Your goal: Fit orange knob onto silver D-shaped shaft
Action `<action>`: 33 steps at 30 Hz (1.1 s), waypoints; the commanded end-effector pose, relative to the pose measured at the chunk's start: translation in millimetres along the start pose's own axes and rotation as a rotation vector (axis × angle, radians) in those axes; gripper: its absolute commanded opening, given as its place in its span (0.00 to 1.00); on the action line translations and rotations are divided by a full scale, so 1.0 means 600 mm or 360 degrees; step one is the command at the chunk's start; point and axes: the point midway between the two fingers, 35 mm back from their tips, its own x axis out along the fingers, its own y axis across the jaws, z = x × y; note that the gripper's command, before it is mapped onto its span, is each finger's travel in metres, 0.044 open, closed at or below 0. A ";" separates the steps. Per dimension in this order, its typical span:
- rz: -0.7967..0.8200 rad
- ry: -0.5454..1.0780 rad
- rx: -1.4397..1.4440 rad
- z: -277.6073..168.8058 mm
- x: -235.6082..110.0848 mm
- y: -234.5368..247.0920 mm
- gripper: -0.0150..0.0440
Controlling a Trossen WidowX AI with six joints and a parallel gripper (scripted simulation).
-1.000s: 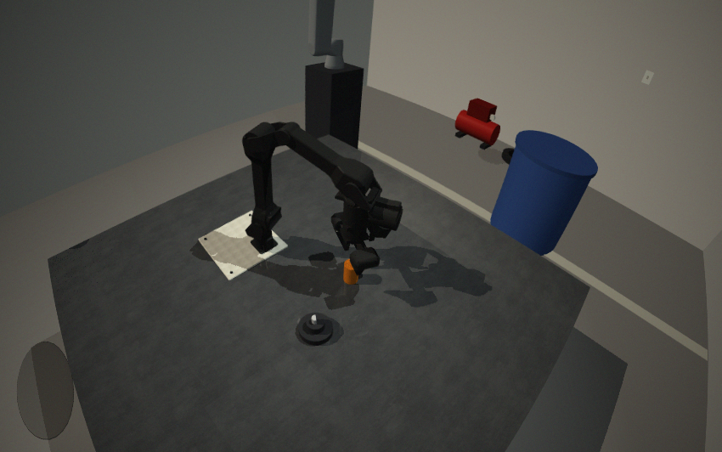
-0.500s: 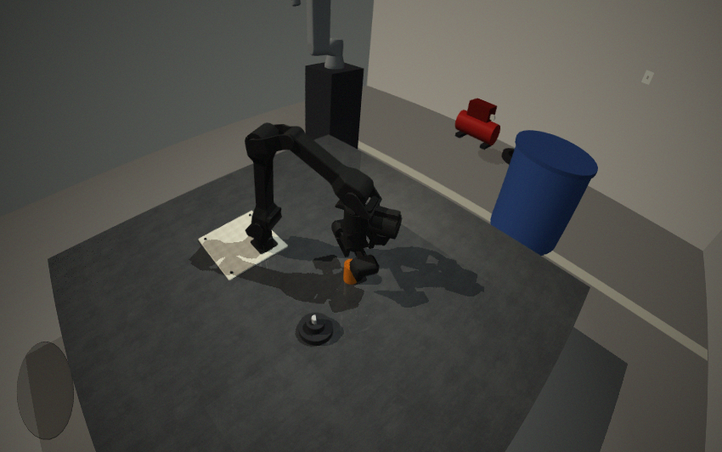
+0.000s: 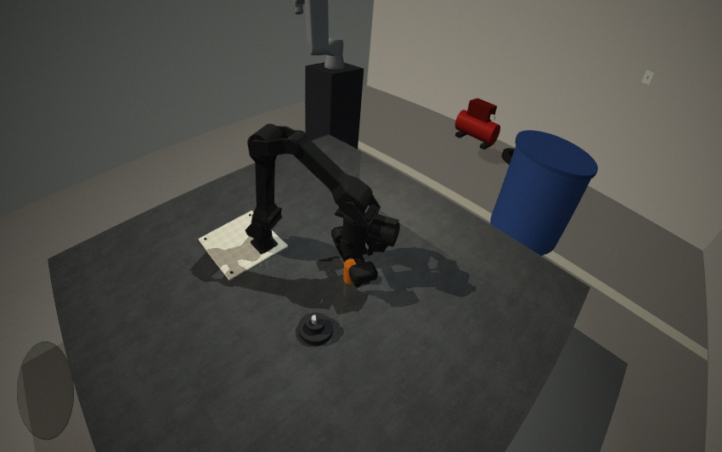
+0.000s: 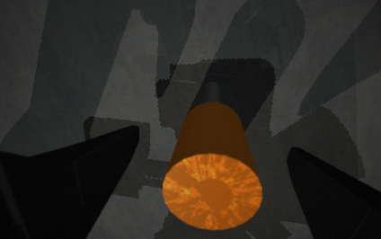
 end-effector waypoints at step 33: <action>-0.0004 0.0007 -0.0005 0.008 -0.055 -0.003 0.25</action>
